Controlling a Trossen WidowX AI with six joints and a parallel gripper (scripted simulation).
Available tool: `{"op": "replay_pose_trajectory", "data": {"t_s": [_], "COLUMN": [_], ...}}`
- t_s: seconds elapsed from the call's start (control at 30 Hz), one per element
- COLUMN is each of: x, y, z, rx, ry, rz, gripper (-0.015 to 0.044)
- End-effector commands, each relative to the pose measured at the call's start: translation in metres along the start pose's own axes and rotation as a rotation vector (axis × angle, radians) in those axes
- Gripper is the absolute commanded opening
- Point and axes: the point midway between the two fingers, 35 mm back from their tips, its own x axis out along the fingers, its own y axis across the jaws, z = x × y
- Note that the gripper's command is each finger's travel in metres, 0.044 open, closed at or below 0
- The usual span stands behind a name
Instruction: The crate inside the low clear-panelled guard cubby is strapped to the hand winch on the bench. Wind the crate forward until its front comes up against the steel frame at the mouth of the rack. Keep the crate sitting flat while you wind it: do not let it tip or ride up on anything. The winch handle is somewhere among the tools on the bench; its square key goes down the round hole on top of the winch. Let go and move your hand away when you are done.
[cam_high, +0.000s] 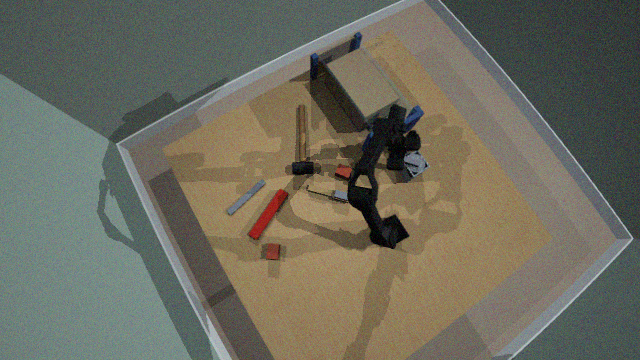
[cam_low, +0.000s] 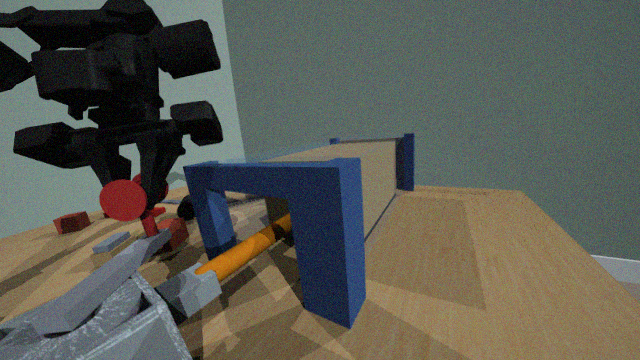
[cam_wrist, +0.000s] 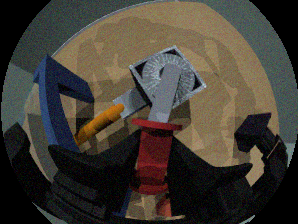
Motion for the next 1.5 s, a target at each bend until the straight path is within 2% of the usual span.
{"op": "replay_pose_trajectory", "data": {"t_s": [0.0, 1.47], "x": [0.003, 0.008], "y": [-0.014, -0.065], "z": [-0.002, 0.012], "rx": [0.002, 0.003], "ry": [0.005, 0.004], "rz": [-0.033, -0.036], "gripper": [0.0, 0.0]}}
